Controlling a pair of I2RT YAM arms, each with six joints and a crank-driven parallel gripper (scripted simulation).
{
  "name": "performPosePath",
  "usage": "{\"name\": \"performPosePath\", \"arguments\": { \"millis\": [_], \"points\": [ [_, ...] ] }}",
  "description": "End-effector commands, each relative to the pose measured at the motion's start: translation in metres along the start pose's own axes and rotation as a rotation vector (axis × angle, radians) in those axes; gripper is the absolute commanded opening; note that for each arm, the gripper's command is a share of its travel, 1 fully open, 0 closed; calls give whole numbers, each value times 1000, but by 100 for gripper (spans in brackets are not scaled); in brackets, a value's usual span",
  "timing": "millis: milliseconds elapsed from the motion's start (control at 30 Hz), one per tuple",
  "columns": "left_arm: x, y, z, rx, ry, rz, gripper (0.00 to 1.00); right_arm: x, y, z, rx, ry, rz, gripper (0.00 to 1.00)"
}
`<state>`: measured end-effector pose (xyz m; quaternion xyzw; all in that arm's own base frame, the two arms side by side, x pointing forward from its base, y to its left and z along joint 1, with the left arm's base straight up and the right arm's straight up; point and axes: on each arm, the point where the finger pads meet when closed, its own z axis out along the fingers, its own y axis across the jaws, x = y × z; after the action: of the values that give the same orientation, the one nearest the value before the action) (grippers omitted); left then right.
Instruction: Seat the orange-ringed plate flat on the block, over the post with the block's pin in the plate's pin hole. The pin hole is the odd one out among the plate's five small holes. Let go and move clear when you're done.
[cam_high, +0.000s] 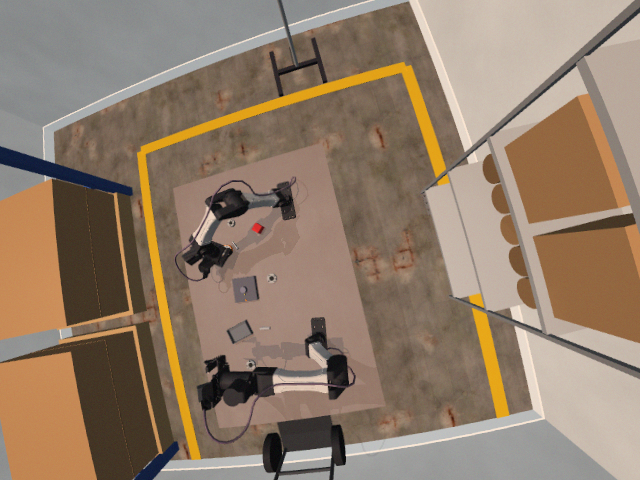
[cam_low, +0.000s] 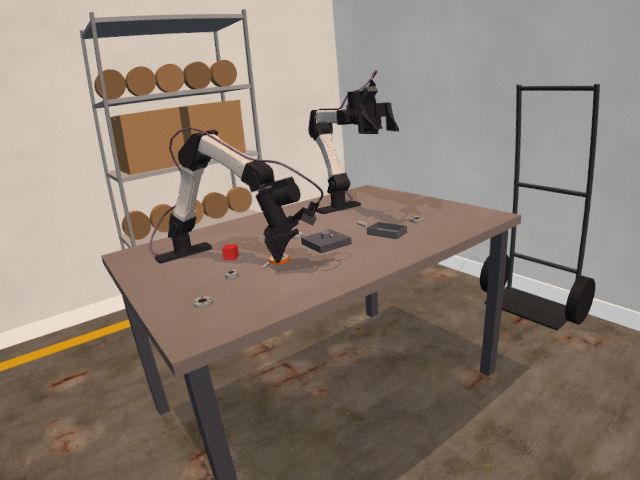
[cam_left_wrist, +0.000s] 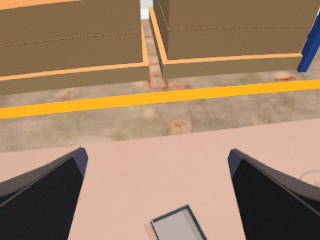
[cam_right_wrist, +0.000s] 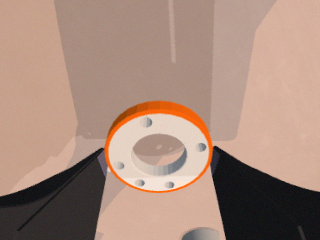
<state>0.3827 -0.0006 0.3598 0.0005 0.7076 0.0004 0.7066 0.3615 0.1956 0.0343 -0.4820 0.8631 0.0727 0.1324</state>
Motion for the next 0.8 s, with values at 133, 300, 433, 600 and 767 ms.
{"name": "performPosePath", "arguments": {
  "millis": [133,300,433,600,767],
  "points": [
    [-3,1,-4,2,-2,9,100,-19,-6,-30,25,-54,-9,0],
    [-3,1,-4,2,-2,9,100,-20,-6,-35,25,-54,-10,0],
    [-3,1,-4,2,-2,9,100,-22,-6,-42,27,-59,-12,0],
    [-3,1,-4,2,-2,9,100,-23,-6,-48,25,-58,-11,0],
    [-3,1,-4,2,-2,9,100,-26,-6,-56,25,-60,-11,0]
  ]
}}
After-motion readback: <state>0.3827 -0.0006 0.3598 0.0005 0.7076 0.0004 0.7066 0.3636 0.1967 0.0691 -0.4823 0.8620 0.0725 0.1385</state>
